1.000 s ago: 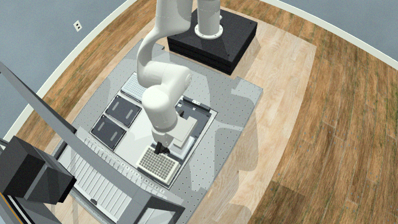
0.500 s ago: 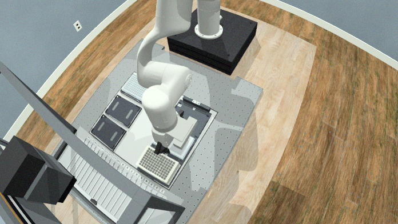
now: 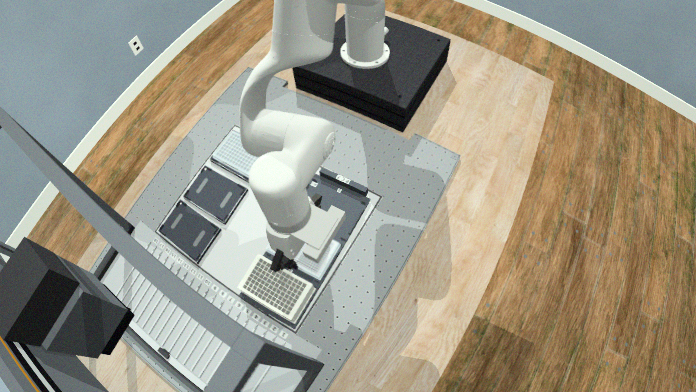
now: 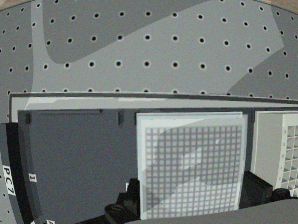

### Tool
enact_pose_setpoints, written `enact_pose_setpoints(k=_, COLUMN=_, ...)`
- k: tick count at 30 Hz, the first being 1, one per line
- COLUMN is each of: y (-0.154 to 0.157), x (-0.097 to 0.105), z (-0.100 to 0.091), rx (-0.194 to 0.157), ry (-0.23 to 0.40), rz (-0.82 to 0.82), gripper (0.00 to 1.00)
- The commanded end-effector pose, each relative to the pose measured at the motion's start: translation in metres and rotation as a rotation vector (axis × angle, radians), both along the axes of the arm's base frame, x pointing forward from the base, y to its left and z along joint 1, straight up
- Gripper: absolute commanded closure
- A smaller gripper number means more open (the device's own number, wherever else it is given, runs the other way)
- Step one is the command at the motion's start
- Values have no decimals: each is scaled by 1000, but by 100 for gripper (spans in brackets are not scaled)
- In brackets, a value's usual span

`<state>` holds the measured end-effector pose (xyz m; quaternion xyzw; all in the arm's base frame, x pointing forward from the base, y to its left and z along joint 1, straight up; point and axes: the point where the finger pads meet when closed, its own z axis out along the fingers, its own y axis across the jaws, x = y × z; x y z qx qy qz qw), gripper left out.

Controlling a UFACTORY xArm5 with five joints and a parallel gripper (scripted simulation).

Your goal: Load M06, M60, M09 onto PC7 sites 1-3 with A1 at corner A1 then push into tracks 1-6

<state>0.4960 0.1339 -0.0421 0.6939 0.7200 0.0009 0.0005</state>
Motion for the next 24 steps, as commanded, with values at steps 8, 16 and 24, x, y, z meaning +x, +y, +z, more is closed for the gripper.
enact_pose_setpoints(k=8, y=0, x=1, z=-6, rx=6, ry=-2, rz=0, gripper=100)
enact_pose_setpoints(k=16, y=0, x=1, z=-6, rx=6, ry=-2, rz=0, gripper=100)
enact_pose_setpoints(k=24, y=0, x=1, z=-6, rx=6, ry=-2, rz=0, gripper=100)
